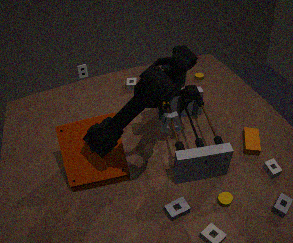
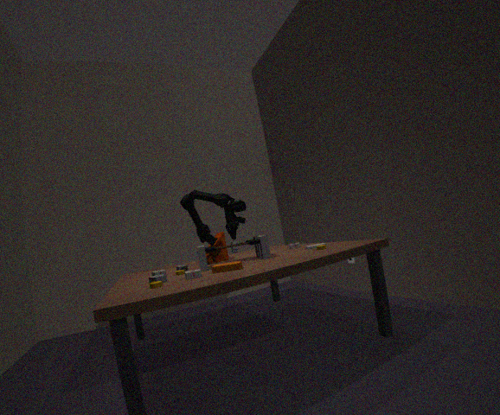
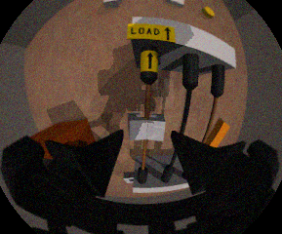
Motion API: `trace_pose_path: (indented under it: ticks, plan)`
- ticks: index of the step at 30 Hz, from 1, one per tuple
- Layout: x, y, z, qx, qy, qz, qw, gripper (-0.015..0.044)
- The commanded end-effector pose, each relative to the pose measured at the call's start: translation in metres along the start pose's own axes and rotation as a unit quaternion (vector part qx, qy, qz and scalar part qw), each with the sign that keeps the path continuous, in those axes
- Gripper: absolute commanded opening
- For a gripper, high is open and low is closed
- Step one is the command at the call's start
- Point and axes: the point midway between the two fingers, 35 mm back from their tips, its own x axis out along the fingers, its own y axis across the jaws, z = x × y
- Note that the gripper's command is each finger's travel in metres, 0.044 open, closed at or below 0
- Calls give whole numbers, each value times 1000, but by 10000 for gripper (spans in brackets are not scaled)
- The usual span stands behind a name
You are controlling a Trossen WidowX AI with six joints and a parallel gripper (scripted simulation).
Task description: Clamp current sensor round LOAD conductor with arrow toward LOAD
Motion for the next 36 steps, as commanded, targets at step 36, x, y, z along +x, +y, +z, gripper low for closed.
trace_pose_path:
  ticks: [36]
  plan:
    - [68, -1, -4, -3, 3, -11, 1000, 440]
